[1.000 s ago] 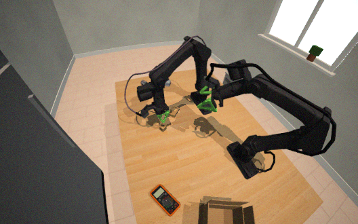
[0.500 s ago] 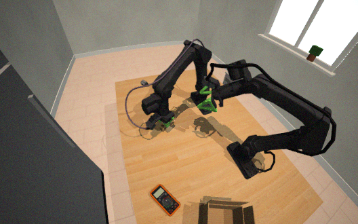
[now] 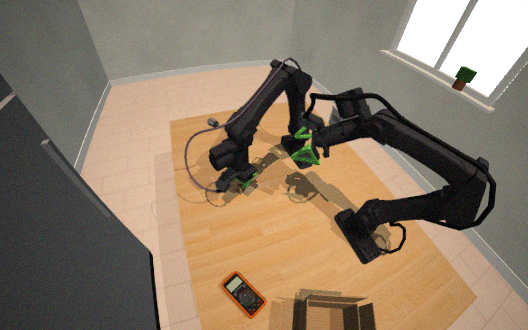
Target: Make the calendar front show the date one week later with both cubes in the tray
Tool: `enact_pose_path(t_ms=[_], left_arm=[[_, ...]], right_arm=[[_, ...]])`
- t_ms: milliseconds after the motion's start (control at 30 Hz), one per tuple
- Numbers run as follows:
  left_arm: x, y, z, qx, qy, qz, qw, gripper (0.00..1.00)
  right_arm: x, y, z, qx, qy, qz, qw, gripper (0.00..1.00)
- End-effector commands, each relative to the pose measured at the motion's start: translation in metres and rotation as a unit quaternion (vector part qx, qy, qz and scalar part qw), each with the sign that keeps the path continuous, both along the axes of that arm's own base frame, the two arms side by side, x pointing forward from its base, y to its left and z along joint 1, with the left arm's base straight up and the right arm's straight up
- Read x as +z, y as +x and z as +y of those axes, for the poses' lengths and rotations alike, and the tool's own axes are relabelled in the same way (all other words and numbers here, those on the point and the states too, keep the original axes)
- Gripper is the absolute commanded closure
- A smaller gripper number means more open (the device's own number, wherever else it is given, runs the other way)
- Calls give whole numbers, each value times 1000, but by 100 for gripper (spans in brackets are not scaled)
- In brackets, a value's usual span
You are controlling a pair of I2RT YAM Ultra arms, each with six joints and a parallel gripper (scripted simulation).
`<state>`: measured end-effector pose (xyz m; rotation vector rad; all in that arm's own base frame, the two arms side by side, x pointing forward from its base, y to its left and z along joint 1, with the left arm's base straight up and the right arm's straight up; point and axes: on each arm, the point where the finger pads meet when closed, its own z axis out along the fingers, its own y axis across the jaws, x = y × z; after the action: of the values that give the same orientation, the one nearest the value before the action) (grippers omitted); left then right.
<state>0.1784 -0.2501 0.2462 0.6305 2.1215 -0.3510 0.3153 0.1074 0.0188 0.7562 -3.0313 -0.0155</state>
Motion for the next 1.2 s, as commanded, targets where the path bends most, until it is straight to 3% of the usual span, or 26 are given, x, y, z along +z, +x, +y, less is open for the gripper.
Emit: enact_pose_path(t_ms=[0, 600, 633, 867, 1167], left_arm=[[12, 1, -4, 2, -9, -8, 1000, 0], [12, 1, -4, 2, -9, -8, 1000, 0], [12, 1, -4, 2, -9, -8, 1000, 0], [12, 1, -4, 2, -9, -8, 1000, 0], [12, 1, -4, 2, -9, -8, 1000, 0]], right_arm=[[0, 18, -2, 0, 1, -20, 1000, 45], [-25, 16, -3, -2, -1, -15, 1000, 45], [-25, 16, -3, -2, -1, -15, 1000, 53], [-21, 14, -1, -2, 1, -20, 1000, 57], [-22, 9, 0, -5, -1, -15, 1000, 70]])
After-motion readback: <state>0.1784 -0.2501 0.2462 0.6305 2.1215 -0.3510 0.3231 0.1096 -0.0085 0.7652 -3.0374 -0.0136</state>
